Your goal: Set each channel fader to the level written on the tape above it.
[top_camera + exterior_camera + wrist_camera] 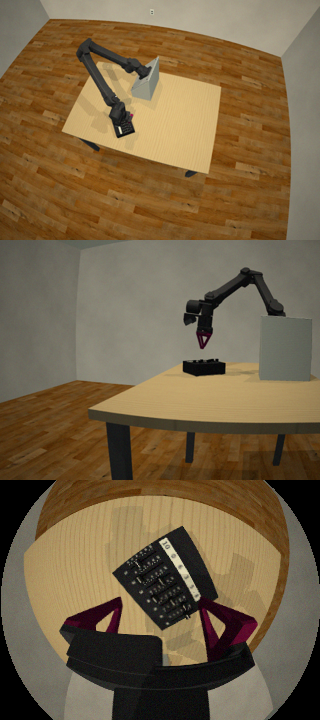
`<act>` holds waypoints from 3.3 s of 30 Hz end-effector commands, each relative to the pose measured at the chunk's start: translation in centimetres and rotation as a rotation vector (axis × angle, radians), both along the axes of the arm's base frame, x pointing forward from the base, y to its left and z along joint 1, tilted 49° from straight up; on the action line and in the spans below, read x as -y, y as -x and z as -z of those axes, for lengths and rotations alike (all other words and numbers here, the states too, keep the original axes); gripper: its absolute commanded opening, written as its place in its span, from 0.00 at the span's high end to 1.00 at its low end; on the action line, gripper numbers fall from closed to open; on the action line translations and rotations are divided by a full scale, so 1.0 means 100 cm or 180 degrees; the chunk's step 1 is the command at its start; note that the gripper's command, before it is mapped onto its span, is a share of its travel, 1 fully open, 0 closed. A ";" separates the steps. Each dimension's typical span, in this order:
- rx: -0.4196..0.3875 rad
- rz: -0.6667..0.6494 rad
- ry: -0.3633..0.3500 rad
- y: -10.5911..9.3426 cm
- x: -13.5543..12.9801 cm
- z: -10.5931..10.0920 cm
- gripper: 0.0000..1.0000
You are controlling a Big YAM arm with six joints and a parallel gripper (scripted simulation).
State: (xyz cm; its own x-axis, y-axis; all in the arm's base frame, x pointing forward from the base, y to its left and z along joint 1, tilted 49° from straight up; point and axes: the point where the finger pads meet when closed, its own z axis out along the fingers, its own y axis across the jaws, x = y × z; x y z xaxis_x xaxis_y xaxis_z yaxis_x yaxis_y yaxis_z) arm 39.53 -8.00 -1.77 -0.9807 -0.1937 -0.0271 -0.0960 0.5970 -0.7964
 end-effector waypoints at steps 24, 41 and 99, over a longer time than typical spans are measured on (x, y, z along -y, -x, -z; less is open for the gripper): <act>0.2483 0.2011 -0.0312 0.003 0.008 0.012 0.00; 0.2428 0.1993 -0.0291 0.010 0.009 0.015 0.00; 0.1387 0.1171 -0.0206 -0.008 -0.008 -0.009 0.00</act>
State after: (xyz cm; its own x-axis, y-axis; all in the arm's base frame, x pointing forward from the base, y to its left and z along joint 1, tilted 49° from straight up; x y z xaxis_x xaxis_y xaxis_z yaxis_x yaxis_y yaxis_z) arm 38.40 -8.39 -2.61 -0.7945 0.2843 -0.5366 0.5996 0.5073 -0.6190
